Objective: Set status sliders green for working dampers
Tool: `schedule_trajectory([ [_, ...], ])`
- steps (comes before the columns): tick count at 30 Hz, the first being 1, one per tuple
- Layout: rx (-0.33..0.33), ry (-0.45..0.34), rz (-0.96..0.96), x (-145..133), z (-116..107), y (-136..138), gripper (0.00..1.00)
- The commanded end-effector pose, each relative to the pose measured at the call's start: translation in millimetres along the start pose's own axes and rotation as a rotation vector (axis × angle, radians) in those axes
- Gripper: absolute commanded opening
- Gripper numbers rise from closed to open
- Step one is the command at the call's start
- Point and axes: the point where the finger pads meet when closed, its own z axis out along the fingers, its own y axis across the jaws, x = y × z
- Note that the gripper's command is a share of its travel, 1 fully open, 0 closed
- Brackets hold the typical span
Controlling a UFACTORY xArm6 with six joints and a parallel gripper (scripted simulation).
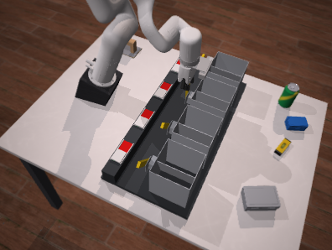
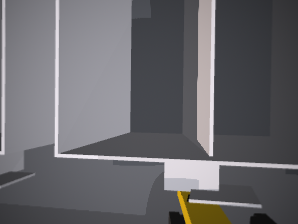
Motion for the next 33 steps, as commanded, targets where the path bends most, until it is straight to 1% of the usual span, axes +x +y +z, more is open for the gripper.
schedule_trajectory([
  [1,0.0,0.003,-0.001,1.5,2.8,-0.3,0.39],
  [21,0.0,0.003,-0.001,1.5,4.7,-0.3,0.39],
  [22,0.0,0.003,-0.001,1.5,4.7,-0.3,0.19],
  [33,0.0,0.003,-0.001,1.5,4.7,-0.3,0.19],
])
